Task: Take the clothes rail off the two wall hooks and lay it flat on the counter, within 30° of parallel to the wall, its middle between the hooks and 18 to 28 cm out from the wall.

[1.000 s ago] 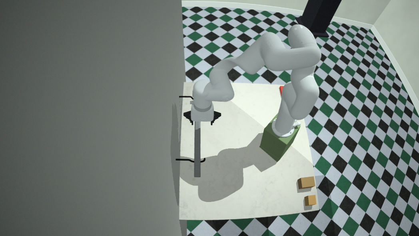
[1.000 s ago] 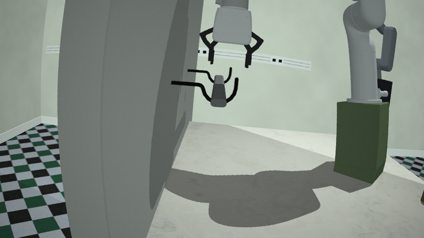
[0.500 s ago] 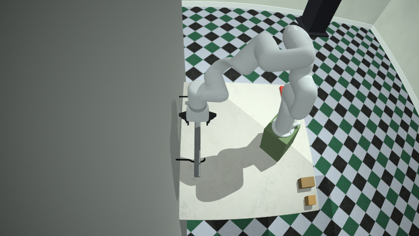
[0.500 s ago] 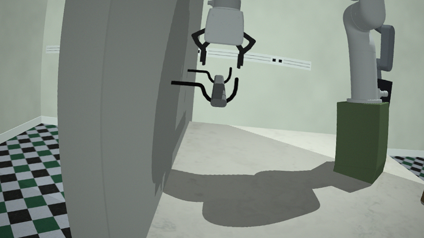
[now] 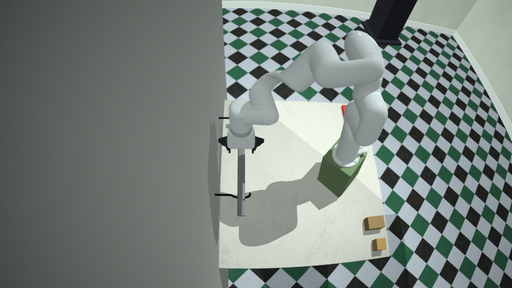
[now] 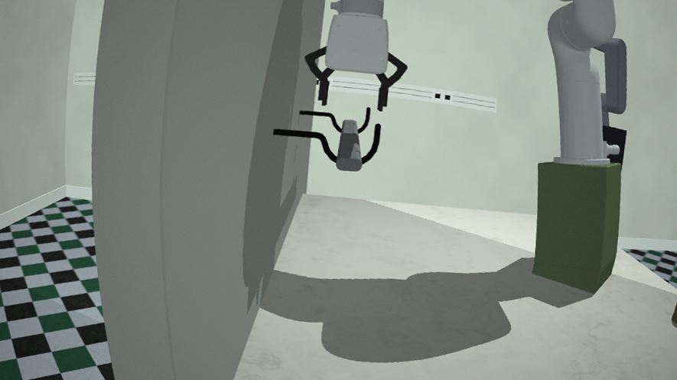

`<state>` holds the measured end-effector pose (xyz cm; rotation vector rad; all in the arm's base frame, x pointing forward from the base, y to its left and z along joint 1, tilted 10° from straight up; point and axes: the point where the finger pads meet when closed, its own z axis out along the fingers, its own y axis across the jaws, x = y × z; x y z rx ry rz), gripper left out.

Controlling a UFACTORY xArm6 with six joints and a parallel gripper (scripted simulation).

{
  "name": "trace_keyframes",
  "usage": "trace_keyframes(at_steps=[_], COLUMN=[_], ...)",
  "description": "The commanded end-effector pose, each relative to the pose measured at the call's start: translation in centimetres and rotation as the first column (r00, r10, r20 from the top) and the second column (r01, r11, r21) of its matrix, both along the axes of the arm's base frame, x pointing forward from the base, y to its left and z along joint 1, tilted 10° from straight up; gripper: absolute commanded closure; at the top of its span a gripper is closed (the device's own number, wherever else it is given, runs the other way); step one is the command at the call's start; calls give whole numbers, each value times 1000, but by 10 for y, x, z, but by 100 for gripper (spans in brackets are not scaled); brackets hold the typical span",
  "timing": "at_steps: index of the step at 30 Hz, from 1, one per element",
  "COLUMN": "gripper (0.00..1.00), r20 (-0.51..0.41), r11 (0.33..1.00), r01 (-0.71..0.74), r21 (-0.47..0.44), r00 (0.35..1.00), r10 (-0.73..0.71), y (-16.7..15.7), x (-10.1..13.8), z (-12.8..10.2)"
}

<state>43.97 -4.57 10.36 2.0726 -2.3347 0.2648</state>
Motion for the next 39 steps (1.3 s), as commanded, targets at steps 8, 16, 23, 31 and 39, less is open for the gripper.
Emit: trace_keyframes(at_steps=[8, 16, 23, 31, 39], gripper=[0, 0, 0, 0, 0], r20=[4, 4, 4, 4, 4], r11=[1000, 1000, 1000, 1000, 1000], r01=[0, 0, 0, 0, 0], r21=[0, 0, 0, 0, 0], r00=[1000, 1000, 1000, 1000, 1000], r10=[0, 0, 0, 0, 0], y=[-1, -2, -2, -3, -3], x=[2, 3, 3, 4, 4], z=[-5, -10, -13, -19, -23])
